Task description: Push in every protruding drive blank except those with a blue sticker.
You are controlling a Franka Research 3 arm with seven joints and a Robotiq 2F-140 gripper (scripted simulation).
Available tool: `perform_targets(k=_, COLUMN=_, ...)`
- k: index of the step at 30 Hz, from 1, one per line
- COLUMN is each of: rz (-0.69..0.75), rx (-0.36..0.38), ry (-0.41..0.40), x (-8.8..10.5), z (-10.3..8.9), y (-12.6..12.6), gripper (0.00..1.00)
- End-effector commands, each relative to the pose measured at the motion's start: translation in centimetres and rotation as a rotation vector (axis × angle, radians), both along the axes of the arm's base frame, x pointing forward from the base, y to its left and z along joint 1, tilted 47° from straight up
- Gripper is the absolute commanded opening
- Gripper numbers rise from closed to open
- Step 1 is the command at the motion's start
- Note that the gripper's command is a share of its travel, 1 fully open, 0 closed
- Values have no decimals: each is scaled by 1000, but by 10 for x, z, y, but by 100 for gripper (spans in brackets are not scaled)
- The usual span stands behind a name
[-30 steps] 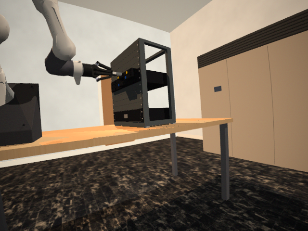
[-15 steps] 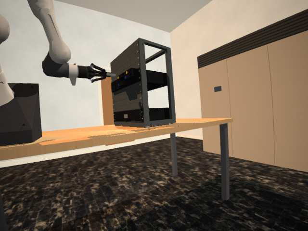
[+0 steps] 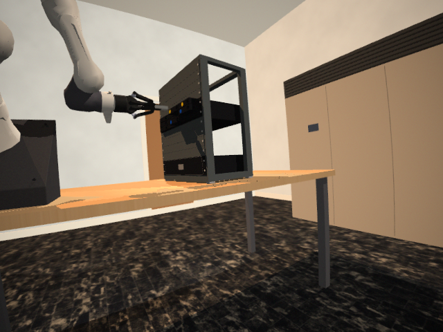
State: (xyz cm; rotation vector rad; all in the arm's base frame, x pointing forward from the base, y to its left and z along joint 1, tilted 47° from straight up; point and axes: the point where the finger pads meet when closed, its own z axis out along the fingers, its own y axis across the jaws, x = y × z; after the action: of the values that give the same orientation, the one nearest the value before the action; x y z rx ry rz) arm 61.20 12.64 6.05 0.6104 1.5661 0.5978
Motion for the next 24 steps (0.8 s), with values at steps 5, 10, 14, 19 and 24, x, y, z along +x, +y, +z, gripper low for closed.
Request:
perform_targets(k=5, rz=-3, rx=-10, ry=3, x=26, z=-3, y=-1, gripper=0)
perform_targets(k=10, rz=-3, rx=-10, ry=3, x=26, z=-3, y=-1, gripper=0)
perform_targets(k=14, rz=-3, rx=-10, ry=3, x=26, z=-3, y=-1, gripper=0)
perform_targets(k=19, rz=-3, rx=-10, ry=3, x=26, z=-3, y=-1, gripper=0)
perform_targets(k=24, rz=-3, rx=-10, ry=3, x=26, z=-3, y=-1, gripper=0)
